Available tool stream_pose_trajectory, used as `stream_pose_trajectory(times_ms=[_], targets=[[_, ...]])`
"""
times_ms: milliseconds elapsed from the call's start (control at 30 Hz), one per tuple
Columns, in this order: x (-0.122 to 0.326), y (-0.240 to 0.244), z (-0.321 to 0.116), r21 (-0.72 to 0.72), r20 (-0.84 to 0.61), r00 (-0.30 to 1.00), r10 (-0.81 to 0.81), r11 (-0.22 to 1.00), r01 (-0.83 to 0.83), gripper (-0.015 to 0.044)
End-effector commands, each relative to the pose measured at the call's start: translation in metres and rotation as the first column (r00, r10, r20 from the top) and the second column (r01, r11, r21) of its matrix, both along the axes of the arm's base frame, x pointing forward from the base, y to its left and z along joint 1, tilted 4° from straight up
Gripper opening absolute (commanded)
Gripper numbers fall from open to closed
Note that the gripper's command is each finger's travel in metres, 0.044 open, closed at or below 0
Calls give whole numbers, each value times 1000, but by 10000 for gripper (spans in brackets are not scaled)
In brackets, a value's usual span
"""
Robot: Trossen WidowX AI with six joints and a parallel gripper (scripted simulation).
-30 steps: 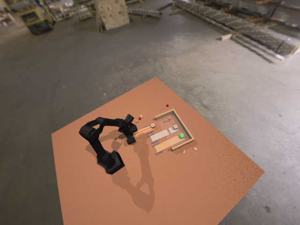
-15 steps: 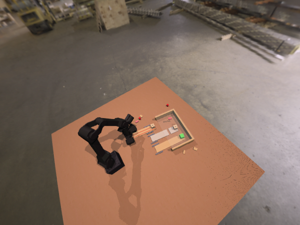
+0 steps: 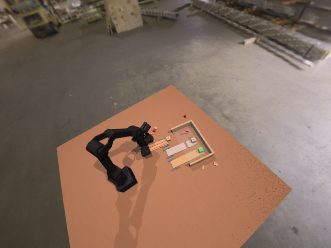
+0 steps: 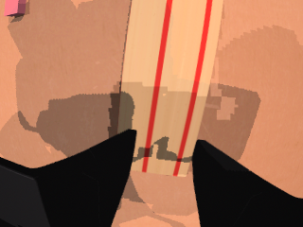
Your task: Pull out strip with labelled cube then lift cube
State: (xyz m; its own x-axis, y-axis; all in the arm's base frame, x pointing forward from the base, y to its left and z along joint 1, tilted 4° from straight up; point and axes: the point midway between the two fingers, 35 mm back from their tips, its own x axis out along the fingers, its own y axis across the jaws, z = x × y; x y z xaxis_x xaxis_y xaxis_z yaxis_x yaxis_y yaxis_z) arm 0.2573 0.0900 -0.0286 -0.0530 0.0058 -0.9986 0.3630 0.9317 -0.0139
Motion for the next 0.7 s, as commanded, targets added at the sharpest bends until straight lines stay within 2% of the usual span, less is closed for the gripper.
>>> stream_pose_trajectory(times_ms=[0, 233, 667], targets=[[16, -5, 2, 1, 7, 1000, 2, 1000, -2, 263], [37, -12, 2, 0, 8, 1000, 2, 1000, -2, 440], [71, -24, 4, -1, 11, 1000, 2, 1000, -2, 440]])
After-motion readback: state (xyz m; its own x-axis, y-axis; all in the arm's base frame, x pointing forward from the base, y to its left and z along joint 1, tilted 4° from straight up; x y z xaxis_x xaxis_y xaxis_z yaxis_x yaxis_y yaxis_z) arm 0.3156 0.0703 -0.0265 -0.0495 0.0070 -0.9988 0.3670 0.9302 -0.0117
